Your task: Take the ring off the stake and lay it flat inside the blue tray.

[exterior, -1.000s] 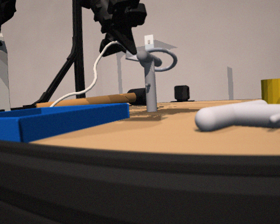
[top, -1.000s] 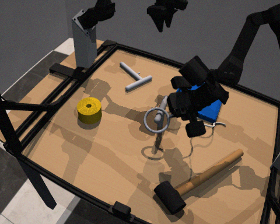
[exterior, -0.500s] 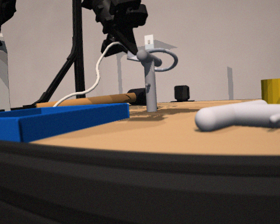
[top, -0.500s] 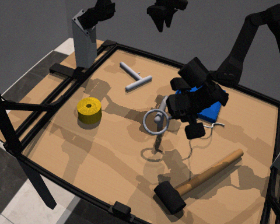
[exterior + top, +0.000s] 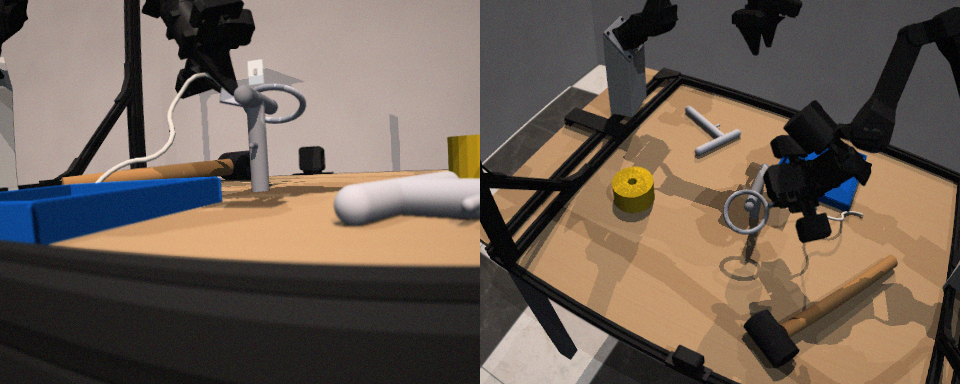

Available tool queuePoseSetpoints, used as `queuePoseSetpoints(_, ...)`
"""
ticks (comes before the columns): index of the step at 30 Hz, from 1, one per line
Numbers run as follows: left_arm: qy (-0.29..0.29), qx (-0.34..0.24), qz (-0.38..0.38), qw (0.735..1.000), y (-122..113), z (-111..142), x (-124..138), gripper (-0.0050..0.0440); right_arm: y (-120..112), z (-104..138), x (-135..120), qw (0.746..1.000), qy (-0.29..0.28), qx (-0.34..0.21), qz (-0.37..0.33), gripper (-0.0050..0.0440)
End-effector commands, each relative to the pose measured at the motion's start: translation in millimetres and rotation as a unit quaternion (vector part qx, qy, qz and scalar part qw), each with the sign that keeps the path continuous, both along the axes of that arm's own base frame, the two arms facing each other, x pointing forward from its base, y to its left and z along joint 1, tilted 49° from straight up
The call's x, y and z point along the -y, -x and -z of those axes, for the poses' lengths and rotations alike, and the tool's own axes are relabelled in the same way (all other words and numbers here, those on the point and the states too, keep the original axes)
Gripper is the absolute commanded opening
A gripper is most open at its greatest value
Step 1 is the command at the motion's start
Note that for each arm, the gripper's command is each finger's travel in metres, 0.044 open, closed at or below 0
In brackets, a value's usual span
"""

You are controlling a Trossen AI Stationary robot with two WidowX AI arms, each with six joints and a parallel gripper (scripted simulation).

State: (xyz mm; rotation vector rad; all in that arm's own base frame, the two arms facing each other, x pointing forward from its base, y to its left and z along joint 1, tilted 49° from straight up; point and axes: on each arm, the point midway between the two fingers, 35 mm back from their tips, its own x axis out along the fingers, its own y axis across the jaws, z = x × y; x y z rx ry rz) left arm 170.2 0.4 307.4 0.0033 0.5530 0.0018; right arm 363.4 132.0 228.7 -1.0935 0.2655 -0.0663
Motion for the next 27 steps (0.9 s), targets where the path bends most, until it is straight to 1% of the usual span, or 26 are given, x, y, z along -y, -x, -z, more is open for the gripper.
queuePoseSetpoints(1,0.002,0.000,0.000,1.000,0.2,0.2,0.4,0.0400,-1.1,3.1,-3.4,1.000,0.001,-0.002,0.000,0.0000)
queuePoseSetpoints(27,0.002,0.000,0.000,1.000,0.2,0.2,0.4,0.0400,-1.0,7.1,-14.7,1.000,0.001,-0.002,0.000,0.0000)
